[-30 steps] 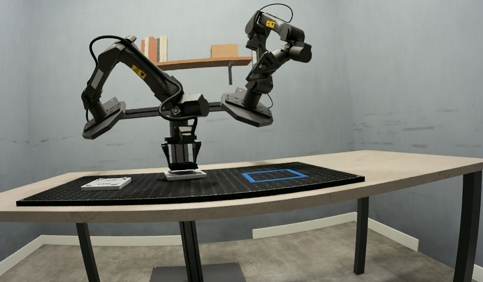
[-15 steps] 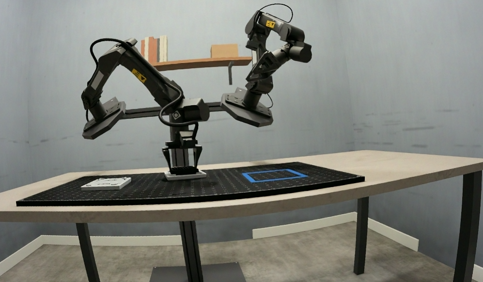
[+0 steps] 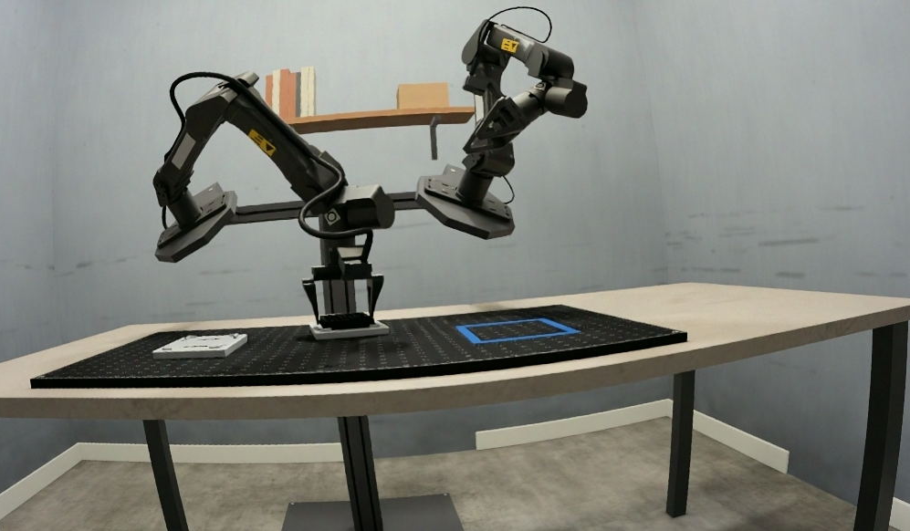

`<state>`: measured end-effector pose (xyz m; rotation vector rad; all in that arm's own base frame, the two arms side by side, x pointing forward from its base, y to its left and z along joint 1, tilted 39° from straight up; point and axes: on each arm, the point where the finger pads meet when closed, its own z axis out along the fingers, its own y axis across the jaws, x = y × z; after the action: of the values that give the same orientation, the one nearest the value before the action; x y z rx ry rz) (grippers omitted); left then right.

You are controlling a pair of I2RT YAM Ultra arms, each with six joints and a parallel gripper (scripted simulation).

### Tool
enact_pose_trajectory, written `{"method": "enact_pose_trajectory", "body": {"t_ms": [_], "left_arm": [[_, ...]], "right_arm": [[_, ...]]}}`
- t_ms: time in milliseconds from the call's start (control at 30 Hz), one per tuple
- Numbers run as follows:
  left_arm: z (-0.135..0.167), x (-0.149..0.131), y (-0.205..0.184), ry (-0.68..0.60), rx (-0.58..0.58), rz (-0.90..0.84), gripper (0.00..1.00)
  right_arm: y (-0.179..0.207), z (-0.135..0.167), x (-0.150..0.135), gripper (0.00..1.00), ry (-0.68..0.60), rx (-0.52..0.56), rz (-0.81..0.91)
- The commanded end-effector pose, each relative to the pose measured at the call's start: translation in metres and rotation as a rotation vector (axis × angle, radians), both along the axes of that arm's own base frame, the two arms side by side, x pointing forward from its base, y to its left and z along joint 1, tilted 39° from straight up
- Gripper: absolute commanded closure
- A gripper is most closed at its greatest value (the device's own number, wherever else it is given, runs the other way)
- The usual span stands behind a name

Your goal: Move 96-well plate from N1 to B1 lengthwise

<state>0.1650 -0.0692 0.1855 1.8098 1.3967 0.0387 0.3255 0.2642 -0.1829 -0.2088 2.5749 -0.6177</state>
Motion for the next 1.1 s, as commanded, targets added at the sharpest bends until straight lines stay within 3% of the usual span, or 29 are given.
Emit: {"method": "enact_pose_trajectory", "body": {"t_ms": [0, 333, 467, 767, 1067], "left_arm": [[0.005, -0.002, -0.003, -0.002, -0.021, -0.007, 0.00], [0.005, -0.002, -0.003, -0.002, -0.021, -0.007, 0.00], [0.005, -0.002, -0.003, -0.002, -0.021, -0.007, 0.00], [0.005, -0.002, -0.003, -0.002, -0.021, -0.007, 0.00], [0.008, 0.001, -0.001, -0.015, -0.011, 0.000, 0.00]], "right_arm": [[0.010, 0.012, -0.012, 0.00, -0.001, 0.008, 0.024], [0.016, 0.026, -0.019, 0.00, -0.003, 0.015, 0.025], [0.044, 0.054, -0.013, 0.00, -0.050, 0.067, 0.025], [0.067, 0.103, -0.049, 0.00, -0.030, 0.082, 0.024], [0.046, 0.088, -0.049, 0.00, -0.025, 0.021, 0.019]]}}
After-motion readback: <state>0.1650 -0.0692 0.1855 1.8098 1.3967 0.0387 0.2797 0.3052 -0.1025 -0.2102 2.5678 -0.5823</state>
